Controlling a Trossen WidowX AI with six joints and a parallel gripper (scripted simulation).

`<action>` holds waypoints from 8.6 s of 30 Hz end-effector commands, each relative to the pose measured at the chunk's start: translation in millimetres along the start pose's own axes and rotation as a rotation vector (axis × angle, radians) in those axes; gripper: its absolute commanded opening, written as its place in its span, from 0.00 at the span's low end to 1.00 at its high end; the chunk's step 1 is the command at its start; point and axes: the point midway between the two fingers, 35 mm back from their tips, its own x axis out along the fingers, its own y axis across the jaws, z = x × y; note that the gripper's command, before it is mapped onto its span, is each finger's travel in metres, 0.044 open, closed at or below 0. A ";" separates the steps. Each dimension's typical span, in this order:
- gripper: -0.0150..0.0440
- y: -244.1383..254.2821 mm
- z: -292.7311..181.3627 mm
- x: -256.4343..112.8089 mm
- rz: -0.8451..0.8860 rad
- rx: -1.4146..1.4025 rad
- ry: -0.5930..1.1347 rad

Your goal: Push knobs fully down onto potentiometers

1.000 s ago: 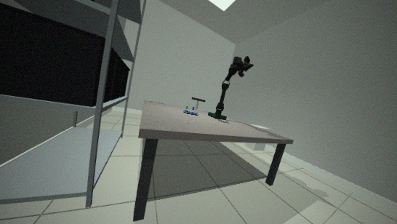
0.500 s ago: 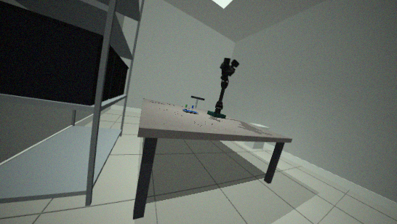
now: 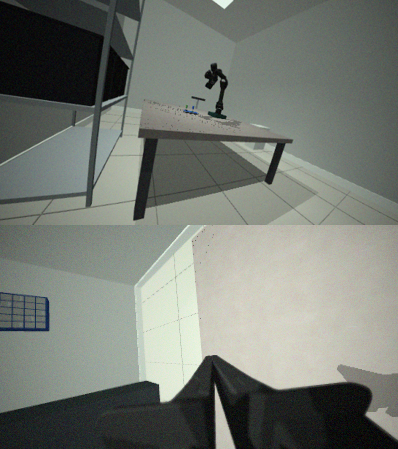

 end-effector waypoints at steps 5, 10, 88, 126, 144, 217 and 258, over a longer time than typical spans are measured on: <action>0.25 -86.3 28.4 2.6 -0.252 0.053 -0.017; 0.25 -142.9 39.9 -6.4 -0.412 0.095 -0.003; 0.25 -346.7 16.7 -51.3 -0.890 0.269 0.210; 0.25 -356.5 12.8 -43.2 -0.890 0.269 0.210; 0.25 -361.8 10.6 -38.8 -0.890 0.269 0.210; 0.25 -368.6 7.9 -33.1 -0.890 0.270 0.210; 0.25 -370.3 7.2 -31.7 -0.890 0.270 0.210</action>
